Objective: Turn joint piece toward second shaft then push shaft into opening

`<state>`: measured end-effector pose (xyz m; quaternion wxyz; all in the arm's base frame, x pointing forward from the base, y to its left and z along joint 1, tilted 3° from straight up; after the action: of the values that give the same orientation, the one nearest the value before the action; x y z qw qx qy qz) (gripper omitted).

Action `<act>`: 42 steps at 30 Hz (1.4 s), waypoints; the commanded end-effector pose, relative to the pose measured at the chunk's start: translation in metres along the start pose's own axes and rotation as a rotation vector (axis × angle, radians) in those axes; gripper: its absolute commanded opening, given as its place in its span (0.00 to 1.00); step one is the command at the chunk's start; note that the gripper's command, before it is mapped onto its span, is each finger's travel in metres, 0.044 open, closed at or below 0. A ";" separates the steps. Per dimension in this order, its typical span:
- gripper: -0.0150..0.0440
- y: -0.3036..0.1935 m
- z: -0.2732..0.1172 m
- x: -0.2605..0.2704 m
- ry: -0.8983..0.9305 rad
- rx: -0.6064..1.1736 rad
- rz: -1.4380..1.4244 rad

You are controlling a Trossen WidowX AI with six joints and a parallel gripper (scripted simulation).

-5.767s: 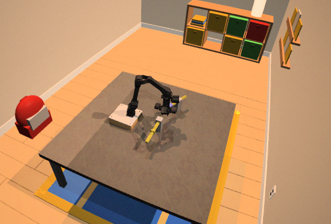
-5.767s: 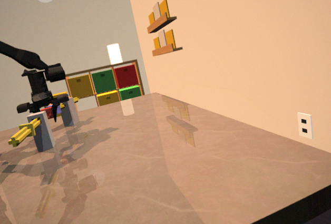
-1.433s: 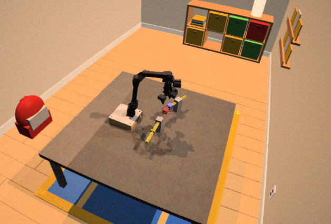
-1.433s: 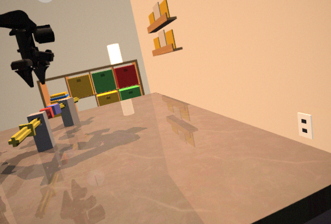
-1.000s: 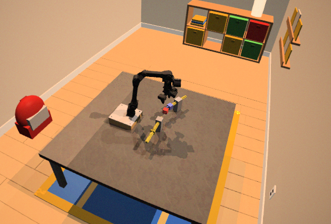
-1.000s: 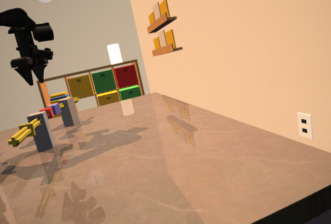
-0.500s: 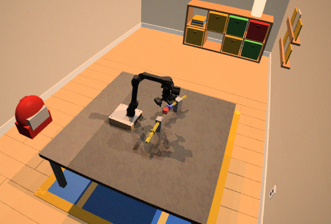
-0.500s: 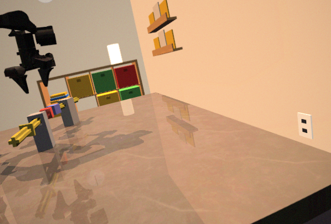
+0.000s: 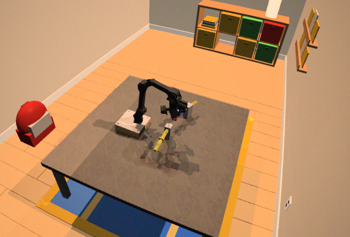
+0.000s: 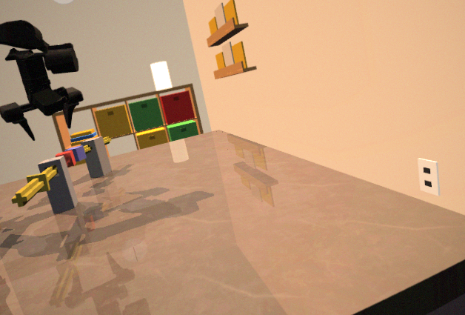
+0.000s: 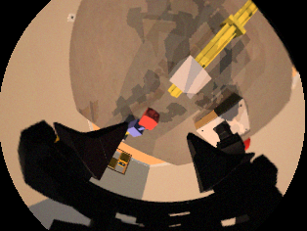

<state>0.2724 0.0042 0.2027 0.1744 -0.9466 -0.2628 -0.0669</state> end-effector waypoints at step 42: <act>1.00 0.199 -0.074 -0.163 0.066 -0.123 0.109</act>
<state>0.2500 -0.2307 0.1786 0.1423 -0.9681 -0.1744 -0.1103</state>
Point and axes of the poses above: the point midway between the two fingers, 35 mm back from their tips, its own z axis out along the fingers, its own x axis across the jaws, y = z × x, the point moved 2 cm from there along -z, back along the fingers, and after that the axes turned 10 degrees about -z, right-handed, at the moved point
